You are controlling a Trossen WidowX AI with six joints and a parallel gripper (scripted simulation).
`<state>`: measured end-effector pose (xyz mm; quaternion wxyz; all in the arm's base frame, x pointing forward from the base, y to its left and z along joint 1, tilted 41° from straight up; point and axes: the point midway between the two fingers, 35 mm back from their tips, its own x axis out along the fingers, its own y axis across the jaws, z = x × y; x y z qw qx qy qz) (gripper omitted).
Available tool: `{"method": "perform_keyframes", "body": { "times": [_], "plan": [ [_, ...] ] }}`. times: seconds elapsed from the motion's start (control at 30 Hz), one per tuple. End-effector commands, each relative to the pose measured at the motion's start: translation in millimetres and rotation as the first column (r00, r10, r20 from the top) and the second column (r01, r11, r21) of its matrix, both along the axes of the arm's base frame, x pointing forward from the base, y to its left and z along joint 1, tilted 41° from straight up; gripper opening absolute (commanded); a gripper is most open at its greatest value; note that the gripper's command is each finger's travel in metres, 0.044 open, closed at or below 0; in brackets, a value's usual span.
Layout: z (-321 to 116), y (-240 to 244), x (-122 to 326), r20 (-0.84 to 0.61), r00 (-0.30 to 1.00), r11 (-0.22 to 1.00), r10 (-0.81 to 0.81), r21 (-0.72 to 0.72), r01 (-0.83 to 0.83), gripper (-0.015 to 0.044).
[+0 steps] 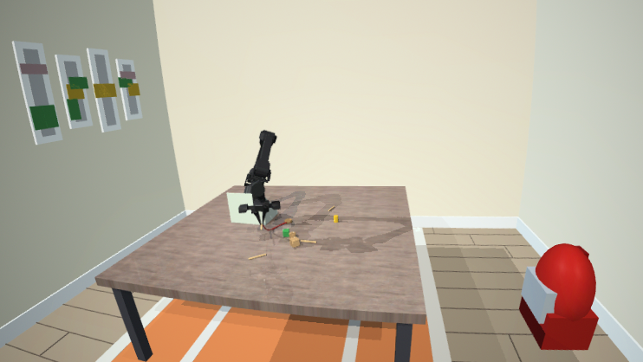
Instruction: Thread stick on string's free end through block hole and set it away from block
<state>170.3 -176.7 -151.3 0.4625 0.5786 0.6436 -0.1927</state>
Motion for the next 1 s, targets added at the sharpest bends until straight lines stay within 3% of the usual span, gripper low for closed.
{"method": "perform_keyframes", "body": {
  "times": [0.0,0.97],
  "plan": [
    [6.9,-2.3,1.1,0.004,1.000,1.000,-0.004,-0.022,0.004,0.0000],
    [45.5,1.1,1.4,0.035,0.999,0.992,-0.035,-0.124,0.039,0.0000]
  ]
}}
